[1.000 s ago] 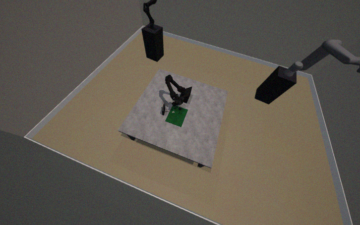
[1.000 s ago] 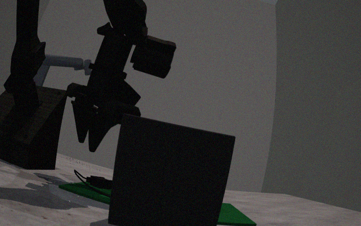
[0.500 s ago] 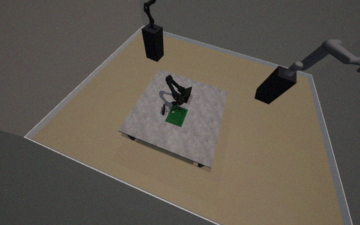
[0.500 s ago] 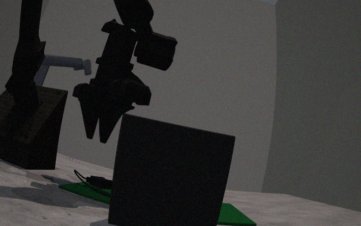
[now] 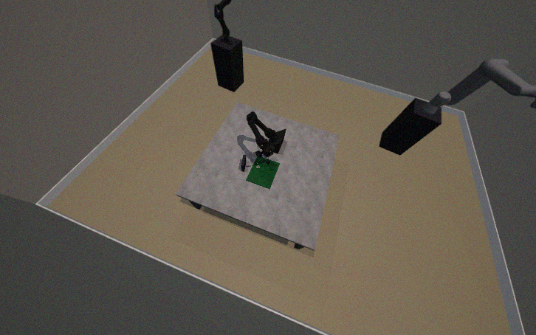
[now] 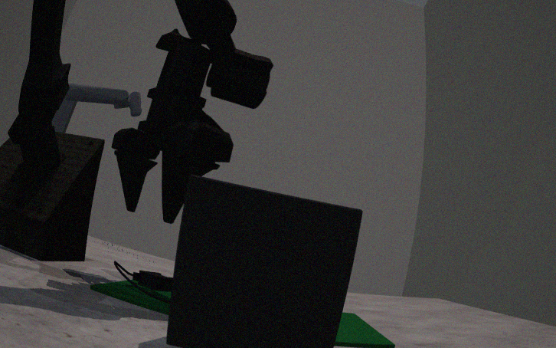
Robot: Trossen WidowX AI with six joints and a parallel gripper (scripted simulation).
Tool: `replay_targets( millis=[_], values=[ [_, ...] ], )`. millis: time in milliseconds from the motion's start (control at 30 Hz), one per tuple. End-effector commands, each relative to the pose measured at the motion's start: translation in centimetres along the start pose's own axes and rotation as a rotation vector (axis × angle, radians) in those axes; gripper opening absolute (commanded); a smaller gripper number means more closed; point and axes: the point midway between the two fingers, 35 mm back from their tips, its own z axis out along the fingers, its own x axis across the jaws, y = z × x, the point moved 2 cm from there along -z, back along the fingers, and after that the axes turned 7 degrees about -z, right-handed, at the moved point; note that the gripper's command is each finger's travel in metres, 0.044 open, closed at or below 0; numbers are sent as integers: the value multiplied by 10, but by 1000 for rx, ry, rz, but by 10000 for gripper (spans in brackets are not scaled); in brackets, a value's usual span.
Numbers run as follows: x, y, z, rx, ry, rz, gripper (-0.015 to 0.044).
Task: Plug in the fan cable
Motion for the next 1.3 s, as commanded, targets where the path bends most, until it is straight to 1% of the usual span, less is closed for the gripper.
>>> replay_targets(
  millis=[0, 467, 533, 767, 1100, 1267],
  values=[
    [1, 0, 0, -3, 5, -5, 440],
    [0, 0, 0, 0, 0, 0, 440],
    [0, 0, 0, -5, 1, 67, 387],
    [4, 5, 0, -56, 27, 767, 210],
    [8, 12, -1, -99, 132, 1781, 210],
    [9, 14, -1, -102, 183, 2071, 210]
  ],
)
